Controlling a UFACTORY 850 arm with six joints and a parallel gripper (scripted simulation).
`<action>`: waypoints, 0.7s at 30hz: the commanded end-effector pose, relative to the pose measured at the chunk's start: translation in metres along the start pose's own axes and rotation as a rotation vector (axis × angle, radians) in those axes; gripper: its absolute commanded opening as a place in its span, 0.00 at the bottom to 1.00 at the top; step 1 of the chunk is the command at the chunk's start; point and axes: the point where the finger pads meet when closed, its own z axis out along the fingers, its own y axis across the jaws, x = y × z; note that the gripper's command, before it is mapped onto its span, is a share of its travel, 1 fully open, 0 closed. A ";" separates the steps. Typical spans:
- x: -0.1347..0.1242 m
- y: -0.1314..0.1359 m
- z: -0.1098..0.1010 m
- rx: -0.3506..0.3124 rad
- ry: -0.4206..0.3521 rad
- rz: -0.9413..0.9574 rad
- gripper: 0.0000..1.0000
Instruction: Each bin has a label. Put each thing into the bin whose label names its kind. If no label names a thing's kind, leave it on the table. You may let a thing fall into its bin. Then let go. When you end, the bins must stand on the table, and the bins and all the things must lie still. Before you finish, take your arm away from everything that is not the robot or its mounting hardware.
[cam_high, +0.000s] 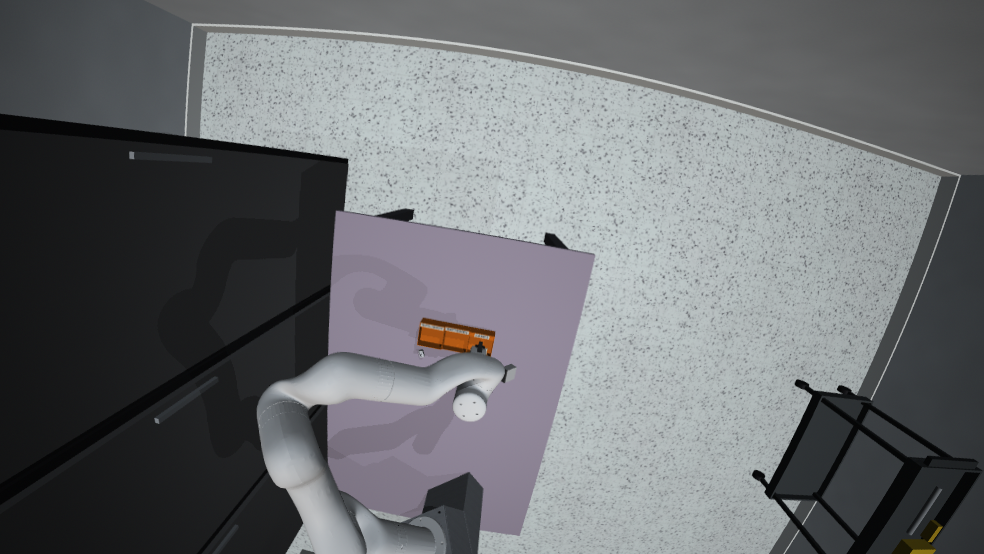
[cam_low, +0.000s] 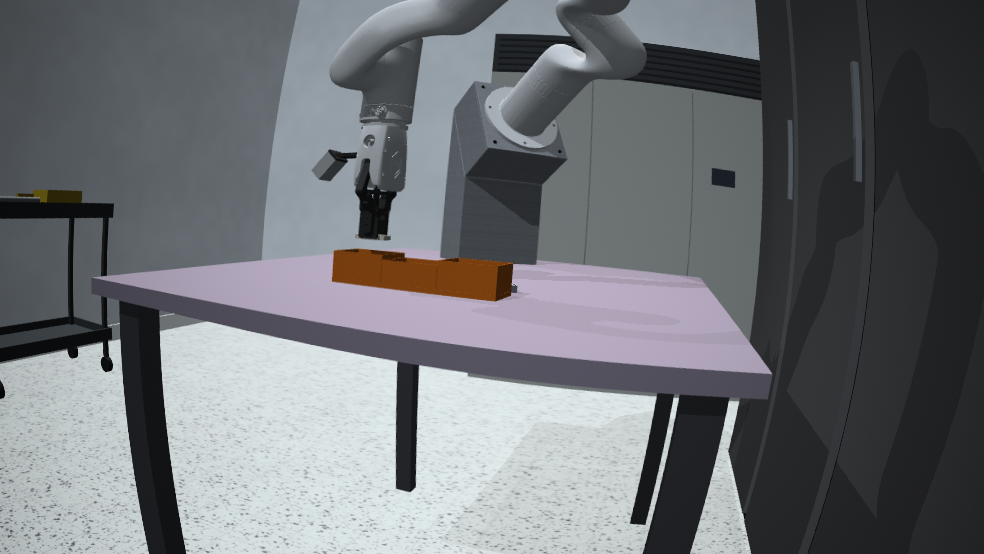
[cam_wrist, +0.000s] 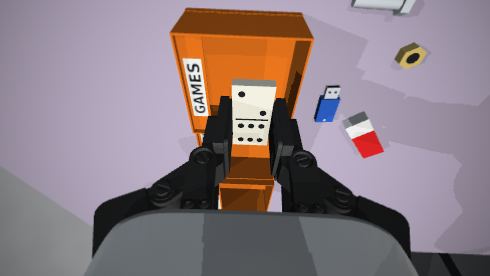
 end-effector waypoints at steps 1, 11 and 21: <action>0.000 0.000 0.008 0.001 0.000 0.000 0.00; 0.000 0.000 0.024 0.001 0.000 0.000 0.00; 0.000 0.000 0.044 0.001 0.000 0.000 0.00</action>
